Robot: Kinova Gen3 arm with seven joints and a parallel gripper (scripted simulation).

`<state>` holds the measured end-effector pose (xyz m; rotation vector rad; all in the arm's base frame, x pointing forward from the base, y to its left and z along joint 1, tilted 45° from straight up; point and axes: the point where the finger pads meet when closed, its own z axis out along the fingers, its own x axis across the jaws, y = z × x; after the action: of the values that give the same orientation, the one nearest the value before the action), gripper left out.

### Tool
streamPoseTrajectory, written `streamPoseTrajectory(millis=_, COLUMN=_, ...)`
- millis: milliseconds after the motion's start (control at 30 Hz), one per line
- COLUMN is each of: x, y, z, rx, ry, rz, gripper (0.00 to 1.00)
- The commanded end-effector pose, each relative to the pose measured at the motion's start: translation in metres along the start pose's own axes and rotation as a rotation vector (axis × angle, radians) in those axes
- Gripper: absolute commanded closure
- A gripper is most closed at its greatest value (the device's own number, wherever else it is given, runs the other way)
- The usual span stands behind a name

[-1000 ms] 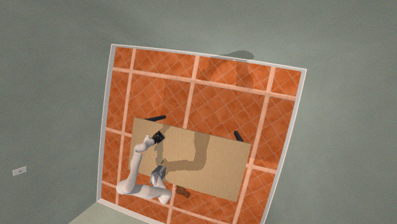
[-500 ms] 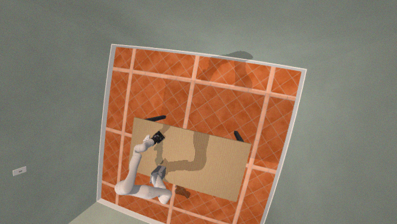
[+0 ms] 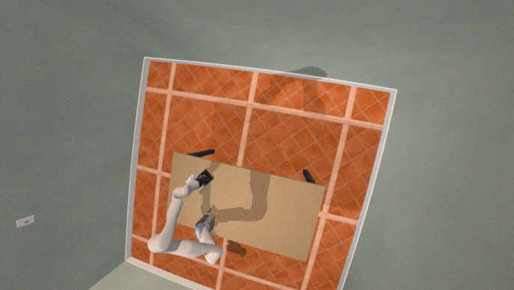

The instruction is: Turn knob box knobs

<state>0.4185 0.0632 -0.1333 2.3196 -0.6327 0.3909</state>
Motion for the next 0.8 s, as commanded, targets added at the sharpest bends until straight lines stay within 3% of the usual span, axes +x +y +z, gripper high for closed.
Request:
streamPoseTrajectory(millis=0, x=0.0010, y=0.0023, z=0.0011, rx=-0.004, ry=0.004, rz=0.021, gripper=0.70)
streamPoseTrajectory(millis=667, x=0.0010, y=0.0023, z=0.0011, rx=-0.004, ry=0.004, rz=0.027, gripper=0.70)
streamPoseTrajectory(millis=700, x=0.0010, y=0.0023, z=0.0011, rx=-0.004, ry=0.004, rz=0.027, gripper=0.54)
streamPoseTrajectory(millis=767, x=0.0010, y=0.0023, z=0.0011, rx=-0.004, ry=0.004, rz=0.027, gripper=0.54)
